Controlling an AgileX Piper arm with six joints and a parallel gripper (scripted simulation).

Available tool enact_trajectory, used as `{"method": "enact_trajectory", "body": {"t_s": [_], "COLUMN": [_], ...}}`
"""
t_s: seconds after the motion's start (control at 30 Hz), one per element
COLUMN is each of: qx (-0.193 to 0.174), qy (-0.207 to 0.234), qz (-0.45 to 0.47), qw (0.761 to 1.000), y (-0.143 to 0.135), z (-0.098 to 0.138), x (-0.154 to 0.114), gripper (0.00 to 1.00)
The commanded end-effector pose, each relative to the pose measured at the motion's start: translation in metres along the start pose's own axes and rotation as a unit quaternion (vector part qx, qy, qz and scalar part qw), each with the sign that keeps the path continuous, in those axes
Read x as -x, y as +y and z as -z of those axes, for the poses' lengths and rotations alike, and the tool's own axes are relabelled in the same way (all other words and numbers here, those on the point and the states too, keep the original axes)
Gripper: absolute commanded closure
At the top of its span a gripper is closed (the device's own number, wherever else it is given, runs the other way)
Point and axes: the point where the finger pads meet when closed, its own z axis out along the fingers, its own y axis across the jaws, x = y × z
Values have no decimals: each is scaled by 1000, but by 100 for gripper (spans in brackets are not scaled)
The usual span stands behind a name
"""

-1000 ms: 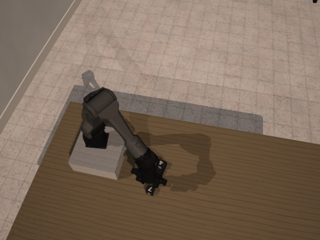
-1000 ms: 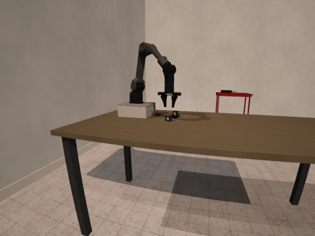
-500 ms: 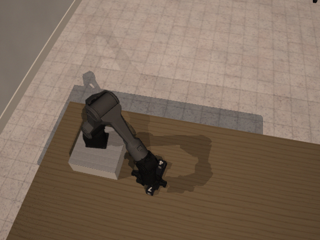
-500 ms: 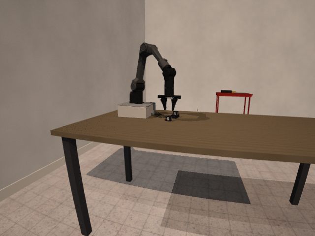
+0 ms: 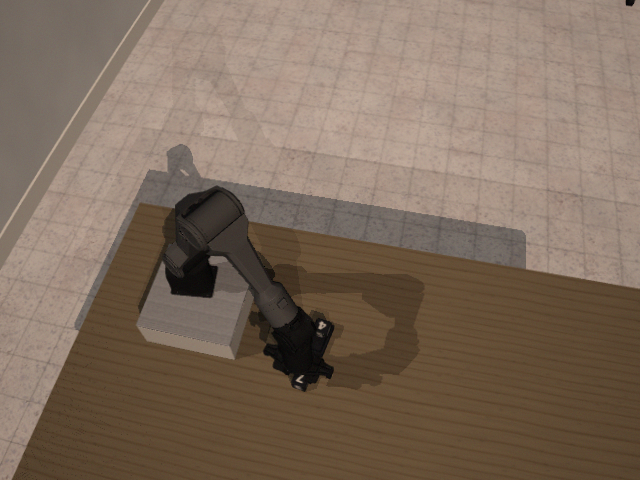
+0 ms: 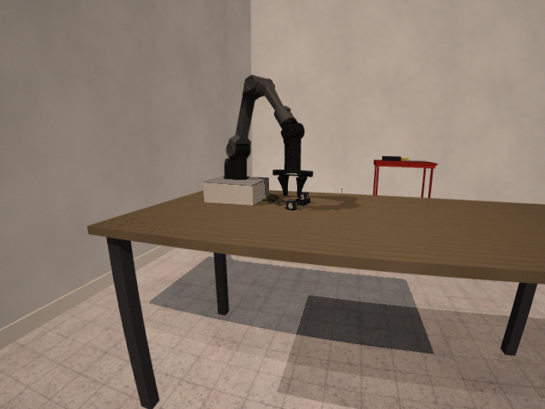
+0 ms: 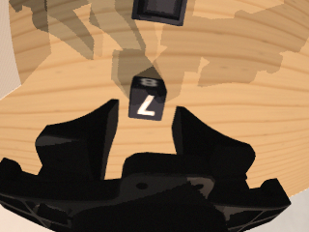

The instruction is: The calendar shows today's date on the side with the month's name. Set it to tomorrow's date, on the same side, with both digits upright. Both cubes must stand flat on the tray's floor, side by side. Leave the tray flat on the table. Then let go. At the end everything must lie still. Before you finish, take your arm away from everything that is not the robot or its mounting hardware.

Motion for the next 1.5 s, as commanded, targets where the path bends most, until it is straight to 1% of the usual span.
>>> {"method": "enact_trajectory", "body": {"t_s": [0.0,0.3,1.47], "qx": [1,1,0], "qy": [-1,-1,0], "qz": [0,0,0], "qw": [1000,1000,1000], "y": [0,0,0], "z": [-3,-8,-8], "x": [0,0,-1], "gripper": [36,36,36]}}
